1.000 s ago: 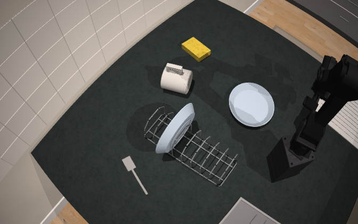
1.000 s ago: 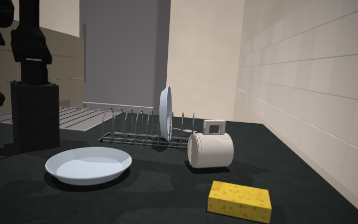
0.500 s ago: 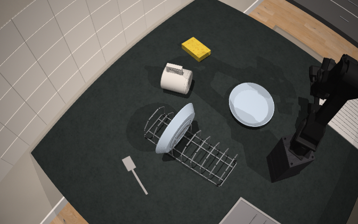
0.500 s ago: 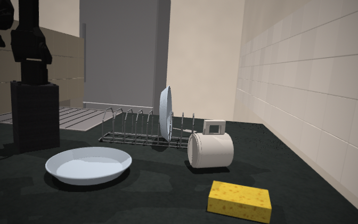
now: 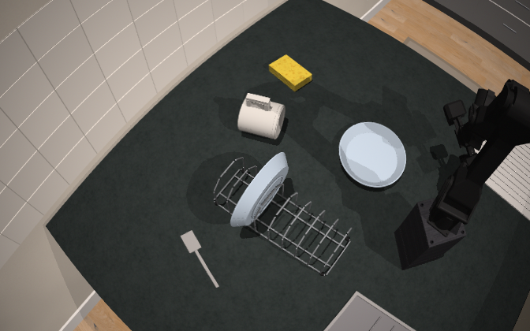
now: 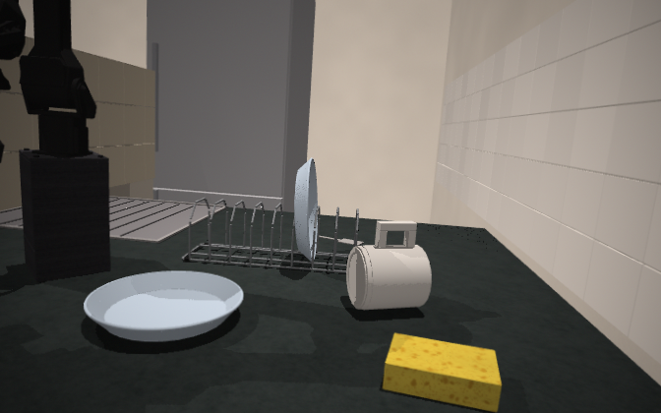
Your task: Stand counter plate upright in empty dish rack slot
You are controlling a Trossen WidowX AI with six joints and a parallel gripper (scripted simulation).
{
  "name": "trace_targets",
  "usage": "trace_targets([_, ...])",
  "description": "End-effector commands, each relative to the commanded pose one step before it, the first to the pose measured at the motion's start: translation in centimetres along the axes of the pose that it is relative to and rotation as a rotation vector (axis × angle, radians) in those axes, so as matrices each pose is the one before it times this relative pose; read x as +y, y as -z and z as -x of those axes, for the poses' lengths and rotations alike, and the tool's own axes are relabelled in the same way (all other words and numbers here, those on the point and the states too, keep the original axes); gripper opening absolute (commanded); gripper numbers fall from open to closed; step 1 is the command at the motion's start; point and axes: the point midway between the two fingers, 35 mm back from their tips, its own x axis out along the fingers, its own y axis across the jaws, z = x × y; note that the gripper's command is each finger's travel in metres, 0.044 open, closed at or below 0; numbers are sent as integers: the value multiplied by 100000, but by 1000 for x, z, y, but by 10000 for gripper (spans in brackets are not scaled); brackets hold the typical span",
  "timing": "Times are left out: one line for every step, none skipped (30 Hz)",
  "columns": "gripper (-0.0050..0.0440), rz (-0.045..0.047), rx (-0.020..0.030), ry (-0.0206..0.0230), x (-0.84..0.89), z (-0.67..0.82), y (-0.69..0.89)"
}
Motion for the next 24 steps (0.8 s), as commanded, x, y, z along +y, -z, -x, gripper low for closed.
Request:
trace_targets([440,14473,3889,-422,-283,-195,711])
trace_targets([440,3422,637,-235,-6,-29,130])
trace_targets([440,3422,629,-258,-1,-29,130])
trace_targets([440,3422,619,-281,3,-29,130])
trace_targets([440,3422,609,-303,8,-29,130])
trace_targets([440,3422,598,-325,12,-29,129])
trace_targets([440,3422,586,-346,17,-28,129])
trace_targets([440,0,0,0,0,0,0])
trace_targets([440,0,0,0,0,0,0])
trace_targets([440,3422,574,-367,21,-28,128])
trace_targets([440,3422,561,-388,26,-28,127])
trace_targets([440,3422,546,-408,30,-28,126])
trace_targets([440,3422,532,-427,35,-28,125])
trace_targets([440,3422,516,-446,39,-28,123])
trace_targets([440,3422,500,-465,43,-28,122])
trace_targets([440,3422,483,-483,47,-28,120])
trace_targets([440,3422,465,-500,52,-28,118])
trace_targets([440,3422,447,-517,56,-28,116])
trace_targets([440,3422,428,-533,60,-28,114])
trace_targets([440,3421,408,-548,64,-28,112])
trace_targets([440,3421,388,-563,67,-28,110])
trace_targets([440,3421,367,-577,71,-28,107])
trace_targets([440,3421,346,-590,75,-28,104])
trace_targets([440,3421,325,-602,78,-27,102])
